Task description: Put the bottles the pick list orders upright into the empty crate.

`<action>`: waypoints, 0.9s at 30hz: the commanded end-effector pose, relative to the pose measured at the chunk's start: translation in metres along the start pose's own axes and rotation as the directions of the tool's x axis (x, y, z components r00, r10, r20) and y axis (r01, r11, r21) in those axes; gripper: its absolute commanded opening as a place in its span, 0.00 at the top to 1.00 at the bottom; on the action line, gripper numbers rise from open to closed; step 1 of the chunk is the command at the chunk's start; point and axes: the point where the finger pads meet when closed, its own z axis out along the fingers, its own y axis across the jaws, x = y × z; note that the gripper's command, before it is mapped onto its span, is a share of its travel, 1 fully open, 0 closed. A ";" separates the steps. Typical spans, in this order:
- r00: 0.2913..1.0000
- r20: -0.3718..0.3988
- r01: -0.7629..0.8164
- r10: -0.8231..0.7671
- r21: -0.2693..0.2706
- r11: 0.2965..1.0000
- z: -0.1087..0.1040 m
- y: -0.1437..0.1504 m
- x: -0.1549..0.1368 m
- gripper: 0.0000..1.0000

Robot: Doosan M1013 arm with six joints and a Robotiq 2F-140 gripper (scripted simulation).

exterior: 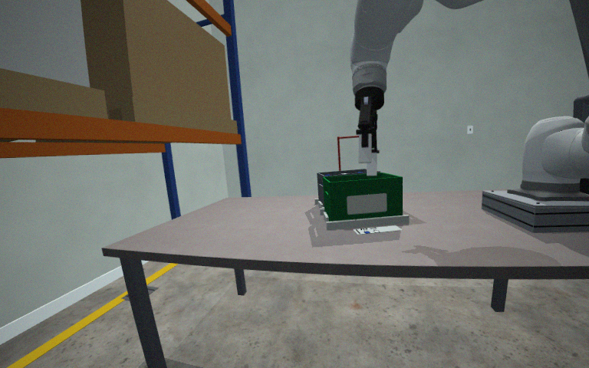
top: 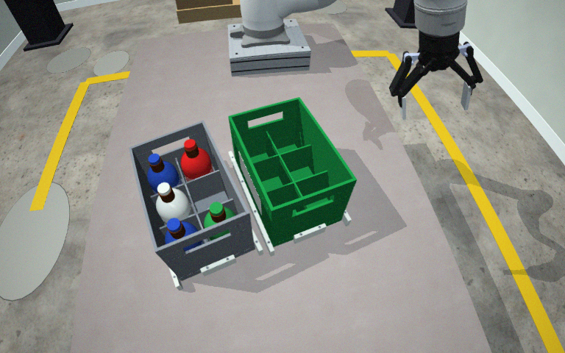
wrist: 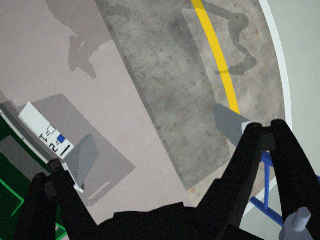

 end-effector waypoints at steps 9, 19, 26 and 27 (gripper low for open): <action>1.000 0.000 0.000 0.000 0.000 1.000 0.000 0.000 0.000 0.00; 1.000 0.000 0.000 0.000 0.000 1.000 -0.010 0.003 0.000 0.62; 1.000 0.000 0.000 0.000 0.000 1.000 -0.043 0.014 -0.001 0.62; 1.000 0.000 0.000 0.000 0.000 1.000 -0.048 0.016 -0.001 0.62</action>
